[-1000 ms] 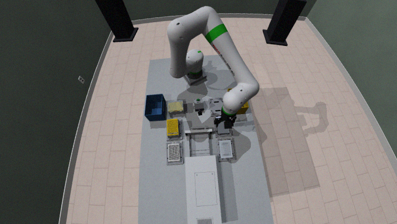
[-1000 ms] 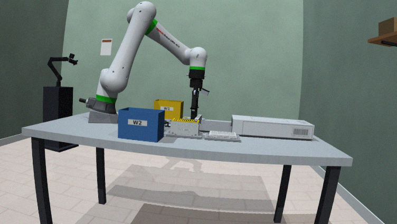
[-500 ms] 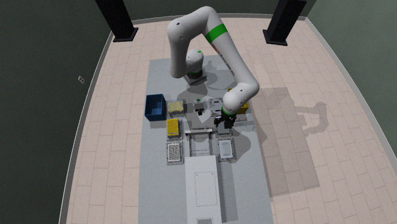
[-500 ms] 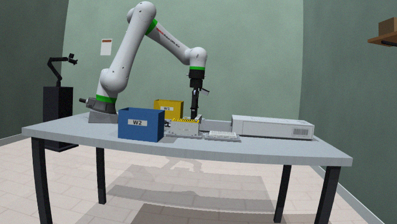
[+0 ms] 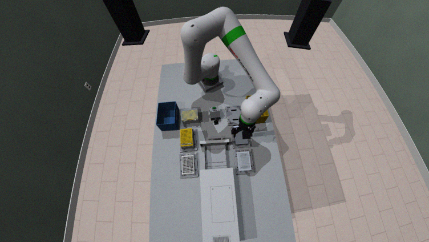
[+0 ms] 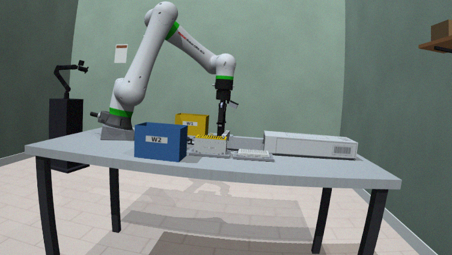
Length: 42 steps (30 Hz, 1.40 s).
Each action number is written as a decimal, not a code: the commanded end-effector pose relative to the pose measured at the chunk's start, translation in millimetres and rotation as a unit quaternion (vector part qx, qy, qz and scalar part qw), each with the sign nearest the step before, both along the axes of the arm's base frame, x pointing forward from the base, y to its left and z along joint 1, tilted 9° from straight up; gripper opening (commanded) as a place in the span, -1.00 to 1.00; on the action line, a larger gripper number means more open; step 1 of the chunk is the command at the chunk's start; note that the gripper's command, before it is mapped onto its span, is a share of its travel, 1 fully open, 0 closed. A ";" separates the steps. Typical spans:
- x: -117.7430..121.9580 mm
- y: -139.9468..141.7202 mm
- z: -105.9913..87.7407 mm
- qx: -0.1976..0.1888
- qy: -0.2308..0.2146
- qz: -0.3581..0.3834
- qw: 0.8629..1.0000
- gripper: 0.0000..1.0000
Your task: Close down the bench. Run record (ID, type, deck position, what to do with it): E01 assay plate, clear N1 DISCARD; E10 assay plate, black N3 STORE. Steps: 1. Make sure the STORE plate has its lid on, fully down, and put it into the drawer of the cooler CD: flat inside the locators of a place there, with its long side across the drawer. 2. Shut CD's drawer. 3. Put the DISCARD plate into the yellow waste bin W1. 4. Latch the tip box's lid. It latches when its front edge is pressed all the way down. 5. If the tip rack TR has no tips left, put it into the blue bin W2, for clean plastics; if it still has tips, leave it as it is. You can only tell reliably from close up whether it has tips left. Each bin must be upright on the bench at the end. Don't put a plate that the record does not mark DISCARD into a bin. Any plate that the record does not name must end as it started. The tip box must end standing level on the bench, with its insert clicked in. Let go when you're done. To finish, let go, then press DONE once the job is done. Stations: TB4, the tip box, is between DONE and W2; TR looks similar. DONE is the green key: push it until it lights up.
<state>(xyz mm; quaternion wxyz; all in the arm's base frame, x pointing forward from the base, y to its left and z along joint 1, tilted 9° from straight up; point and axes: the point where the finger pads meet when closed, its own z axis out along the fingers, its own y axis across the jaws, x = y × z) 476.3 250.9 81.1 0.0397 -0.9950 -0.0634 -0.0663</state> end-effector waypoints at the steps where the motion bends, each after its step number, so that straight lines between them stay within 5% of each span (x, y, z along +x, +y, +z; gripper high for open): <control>1: 0.5 0.2 0.9 0.000 -0.001 0.000 1.000 -0.80; 42: 1.4 0.8 -6.0 0.000 -0.001 0.000 1.000 -0.80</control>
